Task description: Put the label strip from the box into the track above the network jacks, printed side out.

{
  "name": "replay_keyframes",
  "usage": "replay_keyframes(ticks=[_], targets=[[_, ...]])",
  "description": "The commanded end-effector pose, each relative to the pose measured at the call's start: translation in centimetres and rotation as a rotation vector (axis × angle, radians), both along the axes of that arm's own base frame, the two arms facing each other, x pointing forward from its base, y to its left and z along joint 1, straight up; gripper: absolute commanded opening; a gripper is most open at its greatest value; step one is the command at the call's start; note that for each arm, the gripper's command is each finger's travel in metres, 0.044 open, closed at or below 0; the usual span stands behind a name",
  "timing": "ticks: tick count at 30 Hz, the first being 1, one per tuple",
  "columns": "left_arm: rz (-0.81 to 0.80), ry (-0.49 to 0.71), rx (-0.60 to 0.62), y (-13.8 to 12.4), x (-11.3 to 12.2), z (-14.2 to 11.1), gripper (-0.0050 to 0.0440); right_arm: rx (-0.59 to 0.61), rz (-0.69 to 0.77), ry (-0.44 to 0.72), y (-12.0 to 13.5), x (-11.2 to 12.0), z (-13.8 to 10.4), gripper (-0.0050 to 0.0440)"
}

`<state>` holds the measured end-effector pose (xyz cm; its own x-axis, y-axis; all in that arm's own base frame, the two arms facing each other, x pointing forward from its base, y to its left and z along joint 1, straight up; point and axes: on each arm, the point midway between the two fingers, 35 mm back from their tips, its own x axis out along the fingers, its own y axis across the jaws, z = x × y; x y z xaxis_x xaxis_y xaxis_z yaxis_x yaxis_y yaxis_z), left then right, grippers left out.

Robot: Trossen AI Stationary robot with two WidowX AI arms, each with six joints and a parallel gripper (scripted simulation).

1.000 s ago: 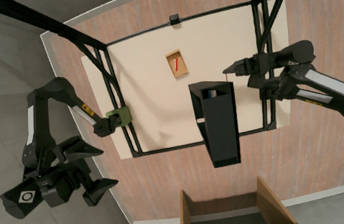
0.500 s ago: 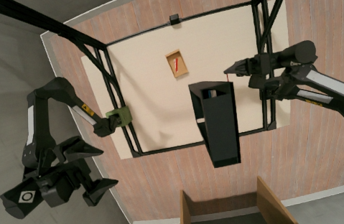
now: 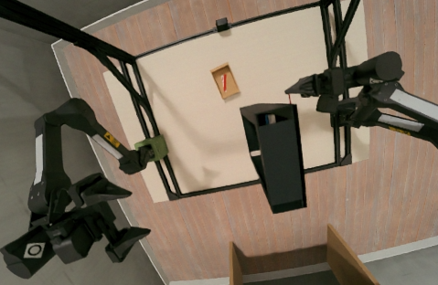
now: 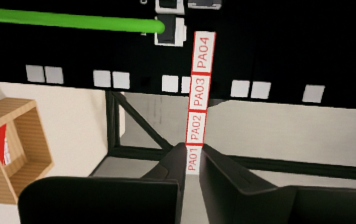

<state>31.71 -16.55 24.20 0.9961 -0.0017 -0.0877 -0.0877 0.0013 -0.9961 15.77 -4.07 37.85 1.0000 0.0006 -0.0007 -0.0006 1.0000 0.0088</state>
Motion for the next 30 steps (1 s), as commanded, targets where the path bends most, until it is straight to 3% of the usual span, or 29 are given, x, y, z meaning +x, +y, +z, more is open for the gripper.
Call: replay_keyframes(ticks=[1, 30], targets=[[-0.002, -0.005, -0.007, 0.1, -0.2, 0.0, -0.0050, -0.014, -0.001, -0.001, 0.1, 0.0, 0.5, 0.0440], [-0.001, -0.022, -0.023, -0.1, 0.0, 1.1, -0.0050, -0.014, -0.001, -0.001, 0.1, 0.0, 0.5, 0.0440]])
